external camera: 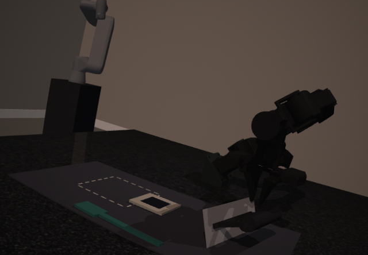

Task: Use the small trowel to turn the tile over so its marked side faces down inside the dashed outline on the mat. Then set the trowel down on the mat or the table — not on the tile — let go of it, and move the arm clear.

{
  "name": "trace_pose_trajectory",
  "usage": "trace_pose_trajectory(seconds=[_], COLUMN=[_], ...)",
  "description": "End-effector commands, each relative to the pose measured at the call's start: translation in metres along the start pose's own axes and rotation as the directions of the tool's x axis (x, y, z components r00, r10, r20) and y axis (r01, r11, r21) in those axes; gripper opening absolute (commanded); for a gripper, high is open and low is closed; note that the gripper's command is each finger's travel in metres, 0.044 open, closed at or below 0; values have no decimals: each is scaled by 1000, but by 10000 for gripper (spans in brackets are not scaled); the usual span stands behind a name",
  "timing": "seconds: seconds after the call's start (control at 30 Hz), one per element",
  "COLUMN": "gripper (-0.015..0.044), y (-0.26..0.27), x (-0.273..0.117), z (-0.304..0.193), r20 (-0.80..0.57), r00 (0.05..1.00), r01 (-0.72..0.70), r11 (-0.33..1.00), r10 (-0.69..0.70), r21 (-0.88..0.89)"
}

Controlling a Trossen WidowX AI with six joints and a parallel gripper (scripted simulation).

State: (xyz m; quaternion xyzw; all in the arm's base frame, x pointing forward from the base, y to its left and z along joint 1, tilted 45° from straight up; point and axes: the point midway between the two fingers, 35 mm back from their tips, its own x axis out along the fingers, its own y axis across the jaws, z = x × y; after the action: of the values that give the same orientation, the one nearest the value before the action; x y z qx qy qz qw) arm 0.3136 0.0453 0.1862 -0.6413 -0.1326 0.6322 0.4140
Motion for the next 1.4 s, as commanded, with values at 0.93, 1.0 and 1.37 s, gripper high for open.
trace_pose_trajectory(seconds=[0.93,1.0,1.37], gripper=[0,0,100], y=[25,25,6], x=[0,0,-4], z=[0,0,-2], r20=[1,1,1], r00=[1000,1000,1000], r01=[0,0,-2], r11=[1000,1000,1000], r10=[0,0,2], r21=[2,2,1])
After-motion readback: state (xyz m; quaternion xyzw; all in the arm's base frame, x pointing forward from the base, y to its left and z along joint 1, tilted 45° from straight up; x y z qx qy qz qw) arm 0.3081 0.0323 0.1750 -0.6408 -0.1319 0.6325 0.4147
